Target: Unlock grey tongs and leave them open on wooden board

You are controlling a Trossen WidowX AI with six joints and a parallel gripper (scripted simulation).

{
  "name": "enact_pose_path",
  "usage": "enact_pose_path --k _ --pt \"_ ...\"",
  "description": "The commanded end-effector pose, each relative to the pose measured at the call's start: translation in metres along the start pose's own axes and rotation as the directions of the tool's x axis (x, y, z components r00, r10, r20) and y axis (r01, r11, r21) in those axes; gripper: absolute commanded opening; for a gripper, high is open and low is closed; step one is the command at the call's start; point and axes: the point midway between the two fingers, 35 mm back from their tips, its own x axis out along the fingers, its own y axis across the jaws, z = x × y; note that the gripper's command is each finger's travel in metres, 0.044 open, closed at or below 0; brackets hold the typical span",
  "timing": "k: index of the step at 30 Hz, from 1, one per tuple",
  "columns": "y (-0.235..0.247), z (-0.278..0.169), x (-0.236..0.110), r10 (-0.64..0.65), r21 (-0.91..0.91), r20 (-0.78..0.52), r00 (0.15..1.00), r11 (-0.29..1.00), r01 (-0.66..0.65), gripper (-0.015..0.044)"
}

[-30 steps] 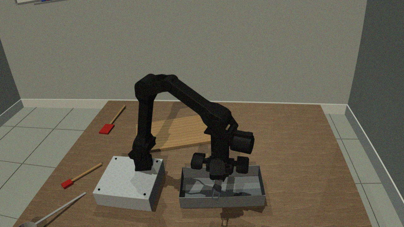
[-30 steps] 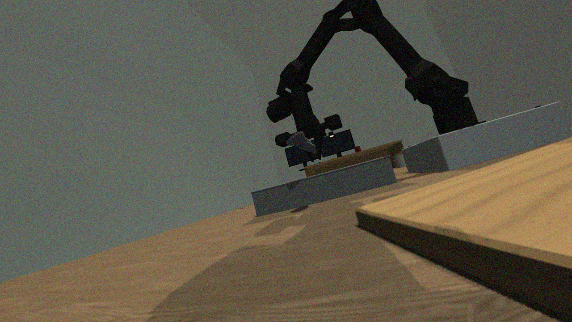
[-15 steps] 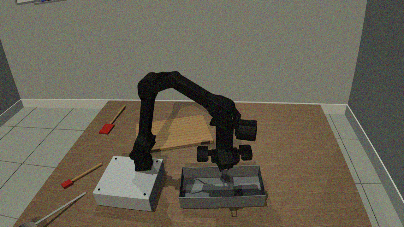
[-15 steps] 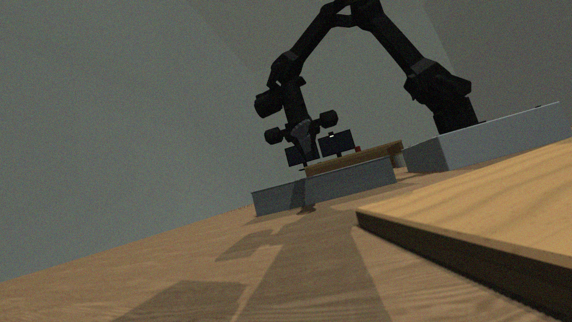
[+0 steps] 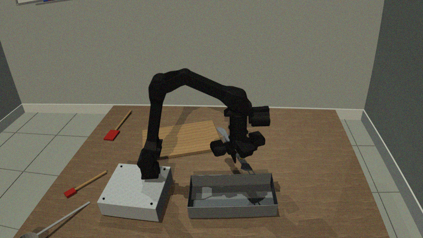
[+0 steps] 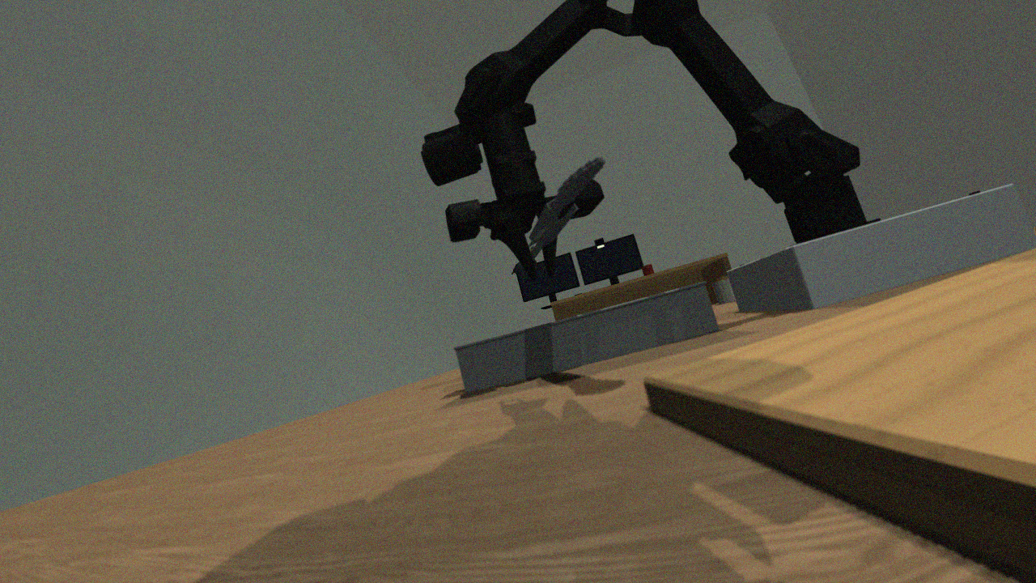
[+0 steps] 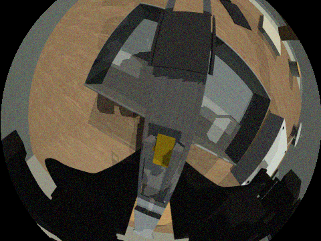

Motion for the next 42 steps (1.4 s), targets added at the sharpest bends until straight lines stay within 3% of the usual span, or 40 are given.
enact_pose_path --k 1,17,26,42 --pt "0.012 -0.024 -0.006 0.01 -0.106 0.001 1.0 0.994 -0.01 -0.015" --pt "0.028 -0.115 -0.018 0.008 -0.437 -0.006 1.0 0.899 -0.01 -0.015" --pt "0.028 -0.128 -0.019 0.008 -0.482 -0.007 1.0 0.876 -0.011 -0.015" --pt "0.014 -0.219 -0.02 0.011 -0.74 -0.016 1.0 0.673 -0.02 -0.015"
